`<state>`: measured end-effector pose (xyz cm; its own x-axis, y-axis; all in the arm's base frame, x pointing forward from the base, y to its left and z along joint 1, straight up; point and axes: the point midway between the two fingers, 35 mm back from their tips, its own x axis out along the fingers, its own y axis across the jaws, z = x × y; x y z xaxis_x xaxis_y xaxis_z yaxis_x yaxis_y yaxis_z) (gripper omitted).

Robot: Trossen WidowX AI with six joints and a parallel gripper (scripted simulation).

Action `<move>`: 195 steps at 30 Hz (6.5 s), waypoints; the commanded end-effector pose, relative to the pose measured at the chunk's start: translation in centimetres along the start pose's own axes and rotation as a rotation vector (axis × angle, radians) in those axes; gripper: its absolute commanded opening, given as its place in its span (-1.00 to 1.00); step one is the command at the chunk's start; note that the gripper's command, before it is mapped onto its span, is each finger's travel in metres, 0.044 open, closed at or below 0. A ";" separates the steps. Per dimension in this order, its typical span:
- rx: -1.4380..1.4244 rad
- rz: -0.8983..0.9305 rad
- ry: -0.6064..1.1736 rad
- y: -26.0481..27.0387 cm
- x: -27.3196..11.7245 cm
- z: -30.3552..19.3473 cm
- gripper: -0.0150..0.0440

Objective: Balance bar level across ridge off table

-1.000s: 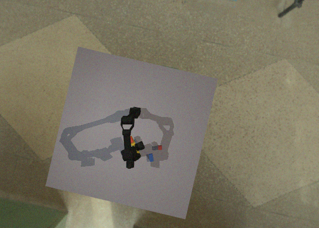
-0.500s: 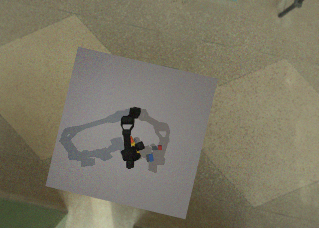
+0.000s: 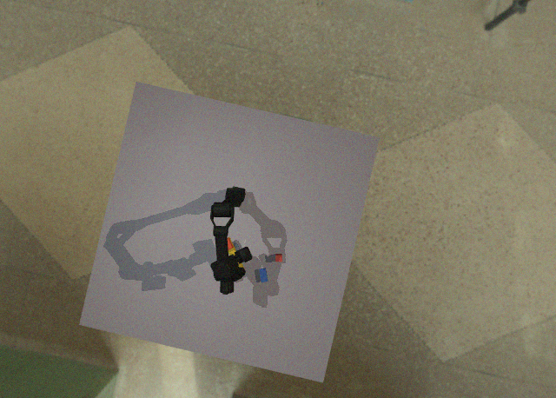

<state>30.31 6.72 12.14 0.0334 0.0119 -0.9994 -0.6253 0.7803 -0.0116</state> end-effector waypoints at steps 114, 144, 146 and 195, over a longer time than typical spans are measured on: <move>0.002 -0.003 0.003 0.0 1.1 -0.1 -0.49; 0.002 -0.003 0.003 0.0 1.2 0.0 -0.49; 0.002 -0.003 0.003 0.0 1.1 0.0 -0.49; -0.001 -0.004 -0.003 0.0 0.8 0.0 -0.40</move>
<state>30.39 6.73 11.31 0.0388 0.0105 -0.9992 -0.6258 0.7798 -0.0161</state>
